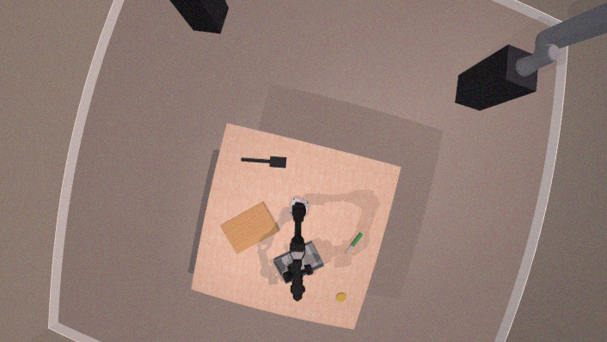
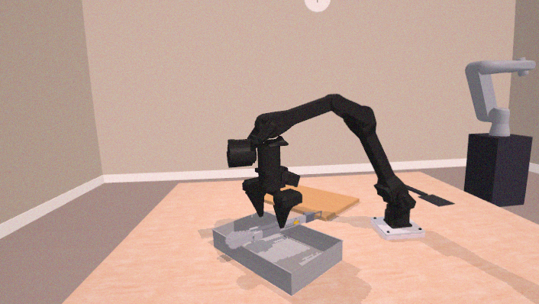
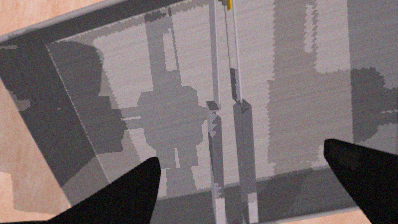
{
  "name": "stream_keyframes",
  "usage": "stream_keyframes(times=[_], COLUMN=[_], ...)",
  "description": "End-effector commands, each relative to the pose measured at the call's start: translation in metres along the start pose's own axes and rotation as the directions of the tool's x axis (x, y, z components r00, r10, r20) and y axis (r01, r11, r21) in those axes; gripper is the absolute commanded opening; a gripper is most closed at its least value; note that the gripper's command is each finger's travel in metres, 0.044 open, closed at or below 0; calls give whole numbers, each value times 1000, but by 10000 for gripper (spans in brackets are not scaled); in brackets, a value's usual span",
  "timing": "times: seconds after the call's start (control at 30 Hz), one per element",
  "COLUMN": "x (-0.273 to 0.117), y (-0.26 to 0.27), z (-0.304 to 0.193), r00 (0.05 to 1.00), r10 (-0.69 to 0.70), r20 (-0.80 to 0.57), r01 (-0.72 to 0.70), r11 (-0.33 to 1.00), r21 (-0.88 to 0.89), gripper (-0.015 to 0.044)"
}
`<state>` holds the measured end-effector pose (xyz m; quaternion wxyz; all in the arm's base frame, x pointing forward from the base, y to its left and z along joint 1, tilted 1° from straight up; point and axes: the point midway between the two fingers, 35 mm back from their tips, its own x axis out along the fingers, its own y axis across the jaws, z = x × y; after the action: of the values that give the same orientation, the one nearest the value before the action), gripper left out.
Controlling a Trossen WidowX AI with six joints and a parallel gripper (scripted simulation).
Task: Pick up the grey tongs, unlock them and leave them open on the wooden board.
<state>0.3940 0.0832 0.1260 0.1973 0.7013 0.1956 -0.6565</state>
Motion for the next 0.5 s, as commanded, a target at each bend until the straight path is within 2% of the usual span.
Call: stream_keyframes(times=[0.0, 0.47], x=[8, 31], y=[0, 0], z=[0, -1], r00=[1000, 1000], r10=[-6, -6], r20=[3, 3], r01=[6, 6], r11=[1000, 1000], r21=[3, 3], gripper=[440, 440])
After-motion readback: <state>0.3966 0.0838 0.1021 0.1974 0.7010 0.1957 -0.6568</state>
